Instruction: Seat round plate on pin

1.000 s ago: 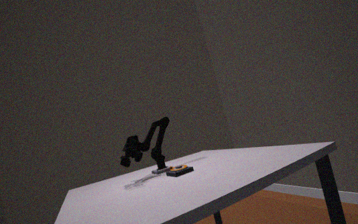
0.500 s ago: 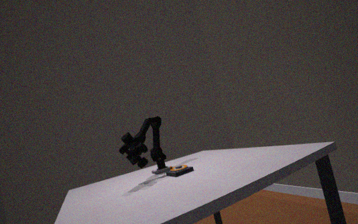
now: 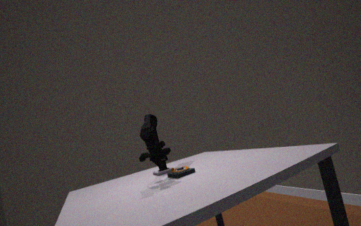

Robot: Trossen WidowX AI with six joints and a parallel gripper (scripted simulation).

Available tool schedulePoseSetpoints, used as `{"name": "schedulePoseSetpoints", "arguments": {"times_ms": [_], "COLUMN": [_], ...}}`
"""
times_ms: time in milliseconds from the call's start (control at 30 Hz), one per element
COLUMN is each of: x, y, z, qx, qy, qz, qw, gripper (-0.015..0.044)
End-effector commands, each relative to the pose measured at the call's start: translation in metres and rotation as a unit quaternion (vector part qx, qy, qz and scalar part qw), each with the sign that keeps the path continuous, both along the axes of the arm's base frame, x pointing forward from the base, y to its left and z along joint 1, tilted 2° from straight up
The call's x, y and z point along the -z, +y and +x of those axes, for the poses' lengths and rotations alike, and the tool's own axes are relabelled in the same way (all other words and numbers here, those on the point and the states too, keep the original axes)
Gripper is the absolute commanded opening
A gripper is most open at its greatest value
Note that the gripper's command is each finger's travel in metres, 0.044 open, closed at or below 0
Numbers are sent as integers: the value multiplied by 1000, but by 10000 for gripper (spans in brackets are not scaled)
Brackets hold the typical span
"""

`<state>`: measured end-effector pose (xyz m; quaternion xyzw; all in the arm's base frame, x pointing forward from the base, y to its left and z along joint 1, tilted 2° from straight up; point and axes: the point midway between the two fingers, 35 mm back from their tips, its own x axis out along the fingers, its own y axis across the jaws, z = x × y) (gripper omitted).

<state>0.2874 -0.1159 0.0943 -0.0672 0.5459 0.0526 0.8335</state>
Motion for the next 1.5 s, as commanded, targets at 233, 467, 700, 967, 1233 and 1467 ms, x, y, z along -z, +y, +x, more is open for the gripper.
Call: {"name": "schedulePoseSetpoints", "arguments": {"times_ms": [233,467,700,967,1233,1467], "x": [-13,-10,20,35,35,36], "y": [75,74,74,74,76,80], "z": [-16,-14,-14,-16,-24,-34], "qx": [85,85,85,85,85,85], "qy": [203,203,203,203,203,204], "qz": [1,1,1,1,1,1], "qw": [976,976,976,975,975,975], "gripper": [0,0,0,0,0,0]}}
